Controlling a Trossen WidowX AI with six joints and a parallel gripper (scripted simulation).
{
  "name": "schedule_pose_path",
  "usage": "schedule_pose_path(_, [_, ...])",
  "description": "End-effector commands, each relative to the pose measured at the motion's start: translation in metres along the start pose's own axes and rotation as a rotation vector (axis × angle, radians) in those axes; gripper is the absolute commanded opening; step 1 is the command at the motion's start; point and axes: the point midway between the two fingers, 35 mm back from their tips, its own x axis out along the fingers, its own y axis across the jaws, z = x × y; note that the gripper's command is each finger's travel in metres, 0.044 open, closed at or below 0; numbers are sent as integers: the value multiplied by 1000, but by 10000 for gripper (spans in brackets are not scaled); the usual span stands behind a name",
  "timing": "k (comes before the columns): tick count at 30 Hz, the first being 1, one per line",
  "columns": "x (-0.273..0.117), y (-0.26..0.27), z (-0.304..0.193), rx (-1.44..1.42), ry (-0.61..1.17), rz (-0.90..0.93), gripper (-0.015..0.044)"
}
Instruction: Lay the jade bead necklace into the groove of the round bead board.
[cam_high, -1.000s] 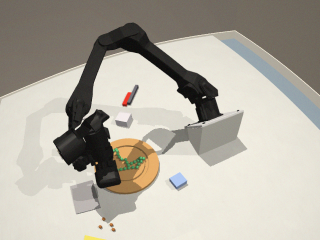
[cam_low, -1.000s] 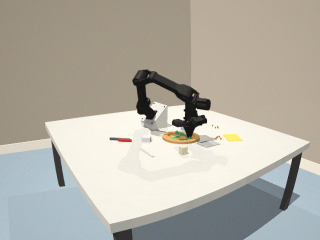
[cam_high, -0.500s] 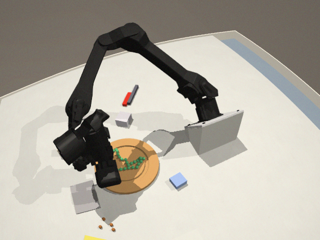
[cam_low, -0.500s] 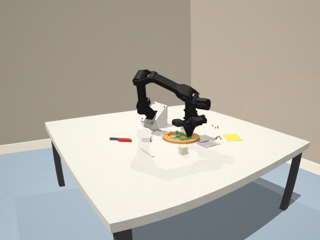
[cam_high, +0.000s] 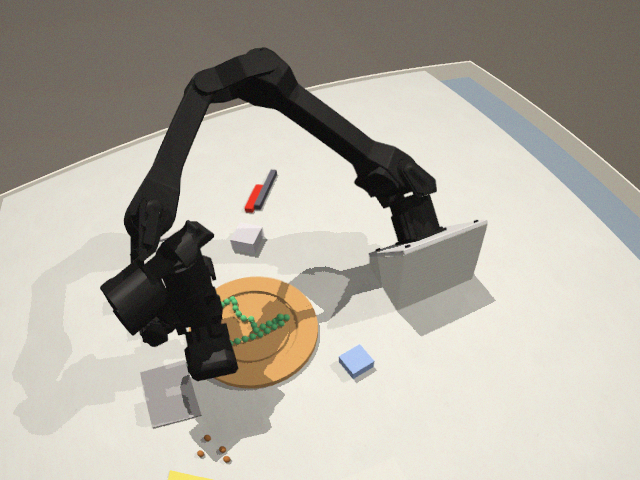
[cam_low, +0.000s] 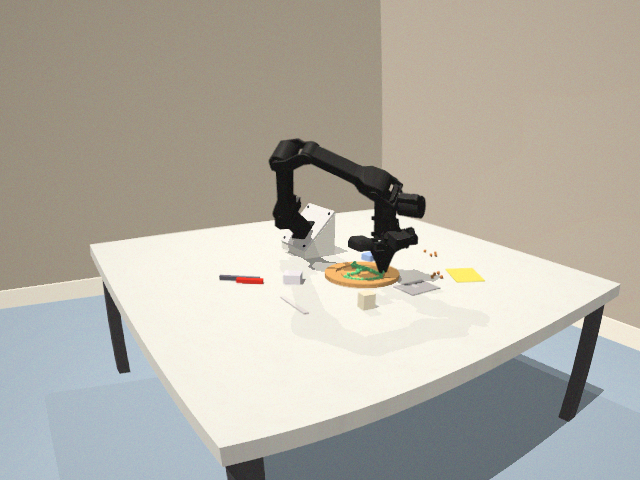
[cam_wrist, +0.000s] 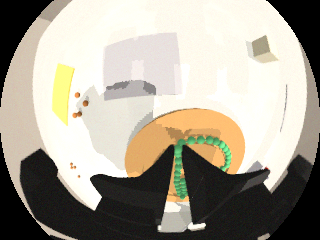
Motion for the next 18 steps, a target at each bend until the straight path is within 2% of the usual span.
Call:
schedule_pose_path(1, [2, 2, 0, 0, 5, 0, 0])
schedule_pose_path(9, [9, 2, 0, 0, 5, -1, 0])
schedule_pose_path(18, [6, 2, 1, 7, 2, 3, 236])
